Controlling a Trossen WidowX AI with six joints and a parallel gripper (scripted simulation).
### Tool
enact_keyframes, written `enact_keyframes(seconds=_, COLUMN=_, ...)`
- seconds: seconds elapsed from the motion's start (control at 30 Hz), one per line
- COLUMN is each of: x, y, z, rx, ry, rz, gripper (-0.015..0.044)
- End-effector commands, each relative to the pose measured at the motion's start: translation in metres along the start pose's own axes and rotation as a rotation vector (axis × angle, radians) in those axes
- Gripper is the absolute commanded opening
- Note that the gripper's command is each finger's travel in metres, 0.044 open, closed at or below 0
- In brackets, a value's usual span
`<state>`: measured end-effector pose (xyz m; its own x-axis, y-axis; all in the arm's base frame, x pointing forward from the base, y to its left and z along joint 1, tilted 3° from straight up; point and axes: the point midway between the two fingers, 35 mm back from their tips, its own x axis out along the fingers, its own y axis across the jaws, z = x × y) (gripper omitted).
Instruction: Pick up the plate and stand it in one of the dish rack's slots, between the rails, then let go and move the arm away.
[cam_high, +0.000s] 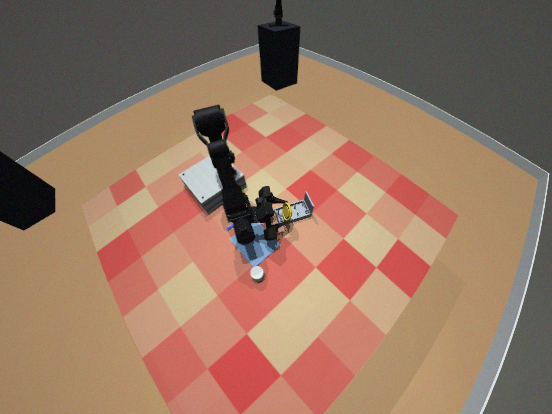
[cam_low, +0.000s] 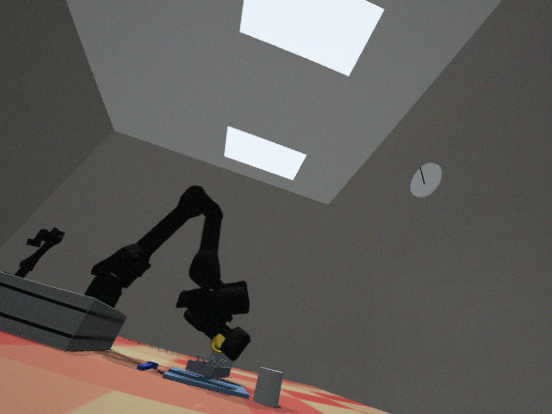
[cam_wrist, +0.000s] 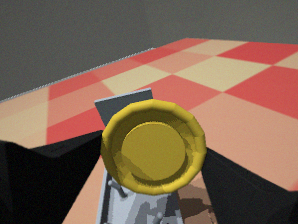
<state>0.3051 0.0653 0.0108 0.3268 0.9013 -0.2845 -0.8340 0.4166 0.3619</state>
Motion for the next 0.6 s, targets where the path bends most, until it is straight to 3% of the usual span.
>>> enact_keyframes(seconds=0.0, x=-0.004, y=0.011, z=-0.004, rx=-0.111, ry=-0.098, rz=0.035, gripper=0.0000)
enact_keyframes(seconds=0.3, x=-0.015, y=0.032, z=-0.007, rx=-0.332, ry=-0.275, rz=0.067, gripper=0.0000)
enact_keyframes(seconds=0.57, x=-0.016, y=0.032, z=-0.007, rx=-0.337, ry=-0.279, rz=0.067, gripper=0.0000)
